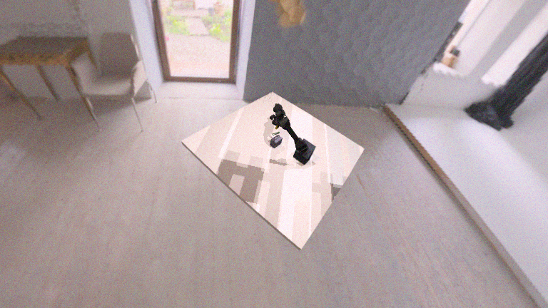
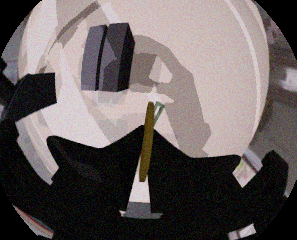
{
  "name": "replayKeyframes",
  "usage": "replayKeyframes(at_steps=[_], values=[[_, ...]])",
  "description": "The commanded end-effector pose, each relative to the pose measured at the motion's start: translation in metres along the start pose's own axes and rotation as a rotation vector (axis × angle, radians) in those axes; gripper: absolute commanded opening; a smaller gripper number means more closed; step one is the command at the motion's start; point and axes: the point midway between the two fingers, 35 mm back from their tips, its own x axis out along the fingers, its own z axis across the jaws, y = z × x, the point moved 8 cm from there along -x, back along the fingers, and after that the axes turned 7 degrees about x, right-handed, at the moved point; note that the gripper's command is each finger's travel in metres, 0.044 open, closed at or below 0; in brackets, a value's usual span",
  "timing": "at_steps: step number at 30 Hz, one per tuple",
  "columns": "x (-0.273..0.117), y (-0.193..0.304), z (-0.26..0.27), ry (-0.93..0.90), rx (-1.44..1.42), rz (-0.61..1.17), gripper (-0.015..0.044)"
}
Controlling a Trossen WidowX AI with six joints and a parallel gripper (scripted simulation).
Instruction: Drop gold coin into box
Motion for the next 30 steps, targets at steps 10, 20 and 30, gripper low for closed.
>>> replayKeyframes(at_steps=[10,20,30], values=[[-0.001,-0.025,0.022,0.002,0.004,-0.005,0.0],[-0.001,-0.042,0.042,0.001,0.005,-0.006,0.0],[0.001,-0.058,0.063,0.0,0.006,-0.007,0.0]])
